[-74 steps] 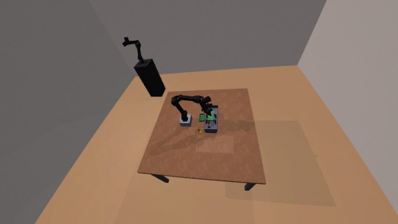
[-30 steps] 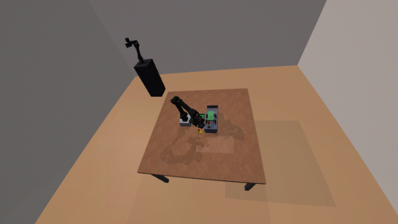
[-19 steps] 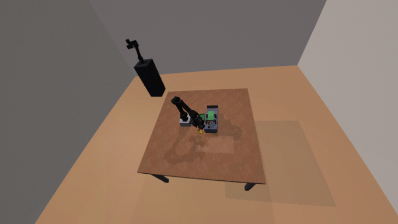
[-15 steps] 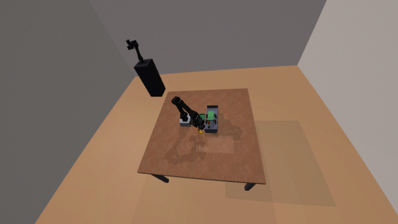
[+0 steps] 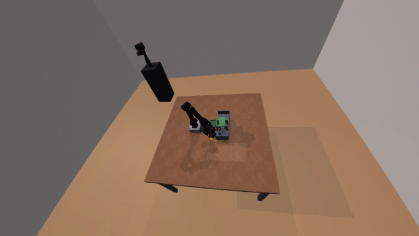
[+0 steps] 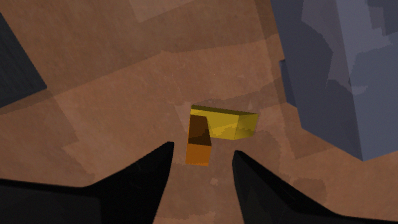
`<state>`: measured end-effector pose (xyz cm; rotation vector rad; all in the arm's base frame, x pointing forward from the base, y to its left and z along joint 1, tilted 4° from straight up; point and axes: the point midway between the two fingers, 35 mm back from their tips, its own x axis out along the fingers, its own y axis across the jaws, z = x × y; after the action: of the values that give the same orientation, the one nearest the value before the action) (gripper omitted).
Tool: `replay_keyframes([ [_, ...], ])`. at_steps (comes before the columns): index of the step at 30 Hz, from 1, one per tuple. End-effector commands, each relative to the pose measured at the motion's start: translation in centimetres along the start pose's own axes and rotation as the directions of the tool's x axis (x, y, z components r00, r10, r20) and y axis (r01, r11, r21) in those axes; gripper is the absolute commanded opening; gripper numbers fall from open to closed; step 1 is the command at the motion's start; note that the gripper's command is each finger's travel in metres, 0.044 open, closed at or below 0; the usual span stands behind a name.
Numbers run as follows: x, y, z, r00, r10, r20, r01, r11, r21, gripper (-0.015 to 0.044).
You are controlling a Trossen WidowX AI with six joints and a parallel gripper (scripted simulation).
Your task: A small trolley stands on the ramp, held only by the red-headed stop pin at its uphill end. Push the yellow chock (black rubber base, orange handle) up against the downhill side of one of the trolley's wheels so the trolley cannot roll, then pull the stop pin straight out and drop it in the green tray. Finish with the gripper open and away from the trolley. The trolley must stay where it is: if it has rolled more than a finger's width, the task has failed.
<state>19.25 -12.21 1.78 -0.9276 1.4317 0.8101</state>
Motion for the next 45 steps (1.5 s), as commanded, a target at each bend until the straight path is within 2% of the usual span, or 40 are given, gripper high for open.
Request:
replay_keyframes([
  [1,0.8,0.4,0.1,1.000,0.013,0.005,-0.013,1.000,-0.005,0.0190],
  [35,3.4,0.4,0.1,1.000,0.013,0.005,-0.013,1.000,-0.005,0.0190],
  [39,3.1,0.2,0.0,1.000,0.005,0.000,-0.005,1.000,0.000,0.0085],
  [45,3.1,0.2,0.0,1.000,0.005,0.000,-0.005,1.000,0.000,0.0045],
])
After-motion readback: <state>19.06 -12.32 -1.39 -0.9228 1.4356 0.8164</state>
